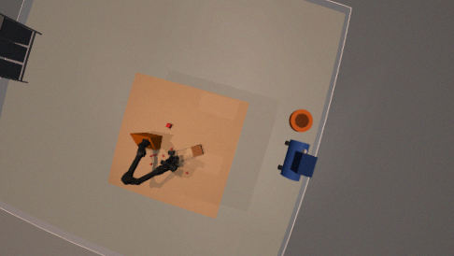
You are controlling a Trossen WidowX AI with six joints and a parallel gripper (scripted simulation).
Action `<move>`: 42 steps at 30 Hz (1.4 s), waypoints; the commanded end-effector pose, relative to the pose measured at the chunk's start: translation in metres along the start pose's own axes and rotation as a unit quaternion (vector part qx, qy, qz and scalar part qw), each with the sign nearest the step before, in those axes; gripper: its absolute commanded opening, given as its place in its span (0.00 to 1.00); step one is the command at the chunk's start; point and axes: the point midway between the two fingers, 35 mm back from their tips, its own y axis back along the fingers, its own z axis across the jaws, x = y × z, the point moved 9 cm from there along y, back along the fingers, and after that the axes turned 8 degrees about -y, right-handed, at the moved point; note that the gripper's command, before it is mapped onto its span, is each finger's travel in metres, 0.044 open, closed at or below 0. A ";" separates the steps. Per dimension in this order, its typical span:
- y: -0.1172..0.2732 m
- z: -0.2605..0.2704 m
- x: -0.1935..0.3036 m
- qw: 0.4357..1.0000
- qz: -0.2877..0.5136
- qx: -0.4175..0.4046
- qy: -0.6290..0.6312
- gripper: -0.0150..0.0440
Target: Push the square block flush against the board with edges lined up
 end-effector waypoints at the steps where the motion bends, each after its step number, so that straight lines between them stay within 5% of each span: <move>1: 0.001 -0.003 -0.012 0.998 -0.002 0.000 -0.060 0.25; 21: 0.004 -0.016 -0.072 0.919 -0.002 -0.002 -0.393 0.25; 42: 0.004 -0.021 -0.129 0.726 -0.001 0.001 -0.688 0.25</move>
